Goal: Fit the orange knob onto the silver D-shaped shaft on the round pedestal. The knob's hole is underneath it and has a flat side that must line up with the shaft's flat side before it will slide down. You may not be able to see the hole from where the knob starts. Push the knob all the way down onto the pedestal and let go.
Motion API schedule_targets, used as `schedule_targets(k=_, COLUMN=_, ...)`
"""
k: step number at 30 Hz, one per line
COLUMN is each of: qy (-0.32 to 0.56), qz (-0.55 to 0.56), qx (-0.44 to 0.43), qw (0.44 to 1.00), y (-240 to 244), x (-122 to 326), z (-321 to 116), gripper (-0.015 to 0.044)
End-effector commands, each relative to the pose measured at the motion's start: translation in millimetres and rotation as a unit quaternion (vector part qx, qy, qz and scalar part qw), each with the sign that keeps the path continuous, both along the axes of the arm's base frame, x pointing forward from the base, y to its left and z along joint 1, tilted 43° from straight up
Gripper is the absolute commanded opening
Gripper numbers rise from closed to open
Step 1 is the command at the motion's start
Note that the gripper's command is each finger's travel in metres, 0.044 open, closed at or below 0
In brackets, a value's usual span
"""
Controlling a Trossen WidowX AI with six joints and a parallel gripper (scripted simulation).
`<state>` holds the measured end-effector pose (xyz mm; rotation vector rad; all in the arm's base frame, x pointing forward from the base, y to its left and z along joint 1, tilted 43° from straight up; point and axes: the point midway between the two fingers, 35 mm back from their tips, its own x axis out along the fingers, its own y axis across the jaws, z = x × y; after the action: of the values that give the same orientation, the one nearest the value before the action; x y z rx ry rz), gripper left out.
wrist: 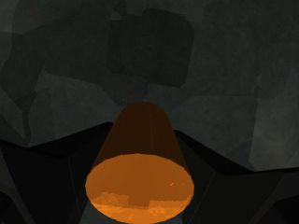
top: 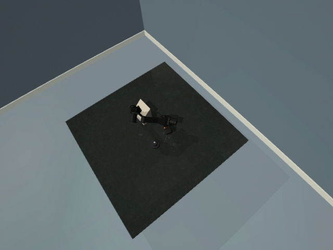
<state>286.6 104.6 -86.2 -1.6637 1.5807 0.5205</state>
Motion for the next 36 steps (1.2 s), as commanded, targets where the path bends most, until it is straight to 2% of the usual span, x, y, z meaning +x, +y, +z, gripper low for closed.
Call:
schedule_targets(k=1, qy=-0.009, qz=0.001, qx=0.009, qw=1.0, y=14, x=3, z=12, gripper=0.0)
schedule_targets(k=26, qy=0.003, qz=0.007, qx=0.0, qw=1.0, y=64, x=-14, z=69, gripper=0.0)
schedule_targets(k=36, qy=0.005, qz=0.008, qx=0.001, qw=1.0, y=59, x=-13, z=73, gripper=0.0)
